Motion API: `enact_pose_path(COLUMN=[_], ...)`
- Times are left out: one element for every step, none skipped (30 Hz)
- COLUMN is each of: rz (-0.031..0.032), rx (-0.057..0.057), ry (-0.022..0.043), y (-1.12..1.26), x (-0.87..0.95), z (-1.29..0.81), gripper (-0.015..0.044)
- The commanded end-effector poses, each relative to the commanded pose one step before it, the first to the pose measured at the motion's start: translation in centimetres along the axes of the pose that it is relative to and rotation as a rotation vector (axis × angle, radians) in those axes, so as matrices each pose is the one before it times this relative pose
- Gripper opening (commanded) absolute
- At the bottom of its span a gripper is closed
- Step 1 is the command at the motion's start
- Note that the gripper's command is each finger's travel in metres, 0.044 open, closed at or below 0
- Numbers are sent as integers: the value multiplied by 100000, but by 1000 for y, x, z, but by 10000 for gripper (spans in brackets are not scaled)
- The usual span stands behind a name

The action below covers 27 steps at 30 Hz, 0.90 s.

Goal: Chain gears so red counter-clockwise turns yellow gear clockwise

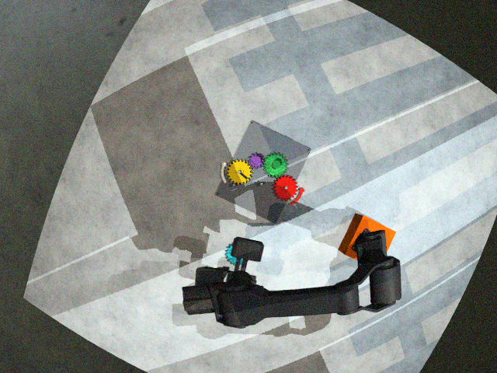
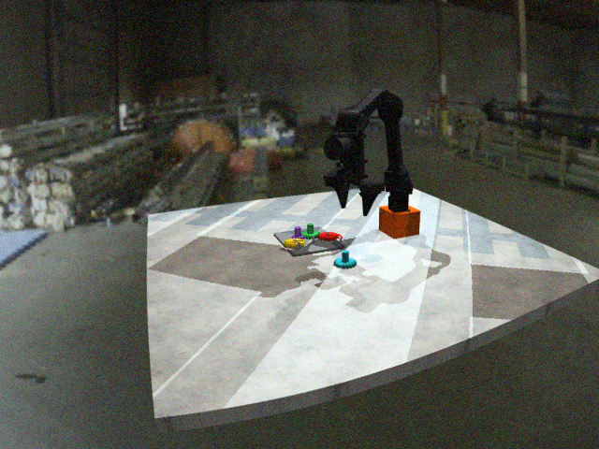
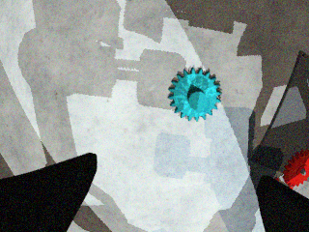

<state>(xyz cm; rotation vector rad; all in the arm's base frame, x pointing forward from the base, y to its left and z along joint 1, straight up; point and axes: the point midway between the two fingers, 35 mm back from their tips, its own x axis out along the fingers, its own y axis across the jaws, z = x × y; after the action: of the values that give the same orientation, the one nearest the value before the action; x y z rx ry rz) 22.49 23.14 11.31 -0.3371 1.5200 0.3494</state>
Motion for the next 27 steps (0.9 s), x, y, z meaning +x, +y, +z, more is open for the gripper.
enact_pose_path(rz=[372,101,59,19,0,0,0,0,0,0,0,0,0,0,0,0,0,0,0,0,0,0,0,0,0,0,0], rx=[1573,233,140,47,0,0,0,0,0,0,0,0,0,0,0,0,0,0,0,0,0,0,0,0,0,0,0], ry=[-228,52,33,11,0,0,0,0,0,0,0,0,0,0,0,0,0,0,0,0,0,0,0,0,0,0,0], y=[5787,939,546,179,0,0,0,0,0,0,0,0,0,0,0,0,0,0,0,0,0,0,0,0,0,0,0], x=[-1058,-152,-91,-30,0,0,0,0,0,0,0,0,0,0,0,0,0,0,0,0,0,0,0,0,0,0,0], z=[-3606,-776,-483,-164,0,0,0,0,0,0,0,0,0,0,0,0,0,0,0,0,0,0,0,0,0,0,0], gripper=[440,440,440,440,440,440,440,440,440,440,440,440,440,440,440,440,440,440,440,440,440,440,440,440,440,440,440])
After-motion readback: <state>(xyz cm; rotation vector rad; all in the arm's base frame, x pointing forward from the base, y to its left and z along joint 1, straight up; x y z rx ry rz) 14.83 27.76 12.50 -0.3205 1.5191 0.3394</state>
